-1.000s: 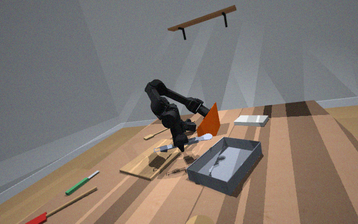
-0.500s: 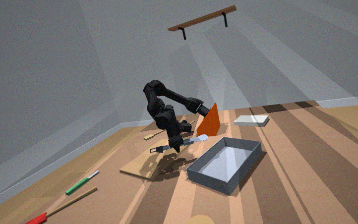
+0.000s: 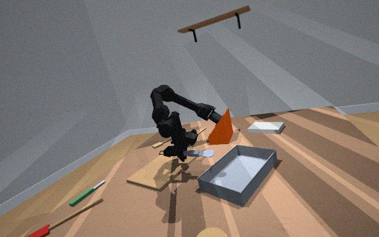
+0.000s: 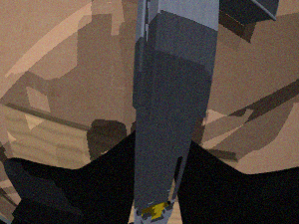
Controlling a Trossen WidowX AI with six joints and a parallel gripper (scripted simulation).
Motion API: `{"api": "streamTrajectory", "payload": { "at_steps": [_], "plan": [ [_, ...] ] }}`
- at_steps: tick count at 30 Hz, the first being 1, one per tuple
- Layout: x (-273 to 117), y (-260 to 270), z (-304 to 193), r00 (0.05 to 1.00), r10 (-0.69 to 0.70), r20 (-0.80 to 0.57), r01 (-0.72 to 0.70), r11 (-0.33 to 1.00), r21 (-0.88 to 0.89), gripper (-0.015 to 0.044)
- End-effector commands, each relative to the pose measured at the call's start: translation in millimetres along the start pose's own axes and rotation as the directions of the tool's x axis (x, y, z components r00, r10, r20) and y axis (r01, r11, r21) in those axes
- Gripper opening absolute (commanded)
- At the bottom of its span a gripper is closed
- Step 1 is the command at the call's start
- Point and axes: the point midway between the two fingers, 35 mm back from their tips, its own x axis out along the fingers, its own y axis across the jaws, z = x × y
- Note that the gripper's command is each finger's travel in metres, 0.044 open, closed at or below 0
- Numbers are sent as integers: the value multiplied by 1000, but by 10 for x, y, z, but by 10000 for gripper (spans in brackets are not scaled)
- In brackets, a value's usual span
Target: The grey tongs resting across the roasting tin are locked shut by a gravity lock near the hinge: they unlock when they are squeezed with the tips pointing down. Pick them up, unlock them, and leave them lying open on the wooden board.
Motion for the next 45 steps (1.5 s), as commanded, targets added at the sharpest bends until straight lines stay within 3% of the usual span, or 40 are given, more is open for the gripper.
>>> {"api": "streamTrajectory", "payload": {
  "at_steps": [1, 12, 25, 35, 45],
  "plan": [
    [-2, 2, -72, 1000, -2, -2, 3, 990, 142, -150],
    [-1, 11, -240, 1000, -3, 0, 2, 840, 543, -150],
    [-1, 32, -439, 1000, -4, 1, 0, 468, 884, -150],
    [-1, 55, -592, 1000, -5, 1, -1, 95, 995, -150],
    [-3, 86, -745, 1000, -6, 1, -2, -292, 957, -150]
  ]
}}
